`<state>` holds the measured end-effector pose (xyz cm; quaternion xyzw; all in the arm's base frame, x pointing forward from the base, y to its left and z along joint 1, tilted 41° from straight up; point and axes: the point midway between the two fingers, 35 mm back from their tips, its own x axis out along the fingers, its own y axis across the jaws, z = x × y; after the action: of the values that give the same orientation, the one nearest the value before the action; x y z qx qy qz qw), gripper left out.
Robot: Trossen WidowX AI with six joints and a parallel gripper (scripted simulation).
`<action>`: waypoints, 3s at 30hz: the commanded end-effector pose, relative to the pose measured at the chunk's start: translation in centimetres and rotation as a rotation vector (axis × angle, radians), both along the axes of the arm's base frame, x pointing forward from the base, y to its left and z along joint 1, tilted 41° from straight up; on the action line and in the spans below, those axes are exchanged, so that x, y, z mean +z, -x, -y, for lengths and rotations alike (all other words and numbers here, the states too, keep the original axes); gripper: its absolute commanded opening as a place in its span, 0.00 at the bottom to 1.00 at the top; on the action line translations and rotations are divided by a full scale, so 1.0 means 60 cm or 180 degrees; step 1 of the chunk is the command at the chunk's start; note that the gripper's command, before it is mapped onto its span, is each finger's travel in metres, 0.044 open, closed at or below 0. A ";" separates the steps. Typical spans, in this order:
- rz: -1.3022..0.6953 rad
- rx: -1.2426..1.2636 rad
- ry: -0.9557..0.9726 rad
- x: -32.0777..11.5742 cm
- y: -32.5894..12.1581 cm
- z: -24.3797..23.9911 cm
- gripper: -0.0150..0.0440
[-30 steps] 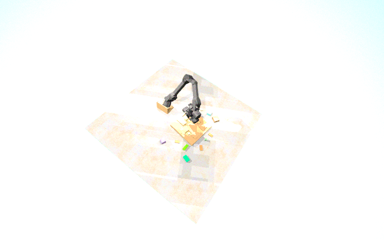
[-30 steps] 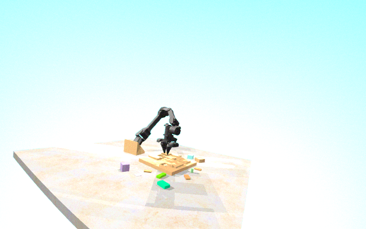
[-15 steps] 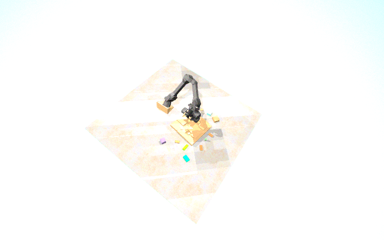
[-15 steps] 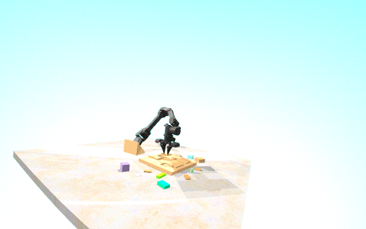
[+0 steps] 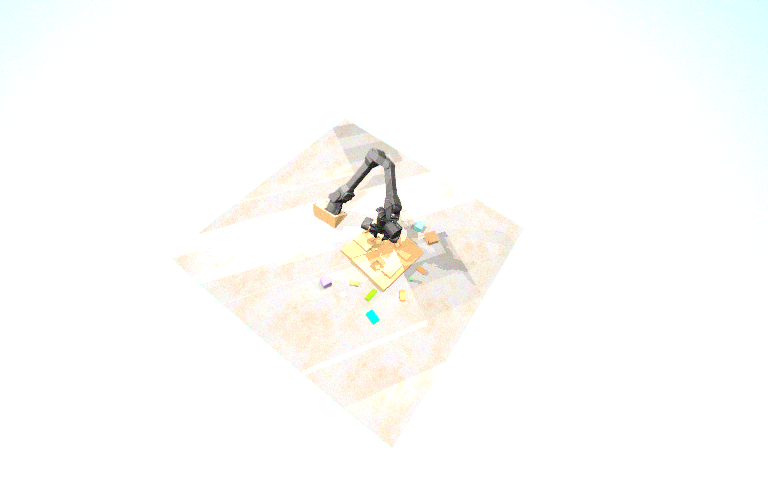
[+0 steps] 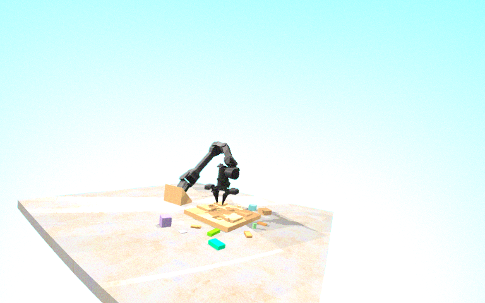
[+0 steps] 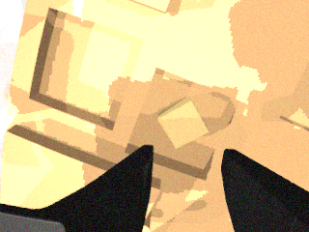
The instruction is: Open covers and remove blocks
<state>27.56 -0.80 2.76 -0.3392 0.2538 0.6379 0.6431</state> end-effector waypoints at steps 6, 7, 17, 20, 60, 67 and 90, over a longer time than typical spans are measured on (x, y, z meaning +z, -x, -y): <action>0.0301 0.0345 0.0015 -0.002 0.000 -0.002 0.50; 0.0333 0.0382 0.0018 -0.002 0.000 -0.002 0.50; 0.0646 0.0748 0.0045 -0.003 0.000 -0.003 0.50; 0.0740 0.0857 0.0054 -0.003 0.000 -0.003 0.50; 0.0210 0.0239 0.0006 -0.004 0.000 -0.005 0.50; -0.0006 -0.0013 -0.0013 -0.004 0.000 -0.005 0.50; -0.0713 -0.0839 -0.0076 -0.005 -0.001 -0.005 0.50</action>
<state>27.56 -0.57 2.50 -0.2403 0.3449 0.5939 0.6860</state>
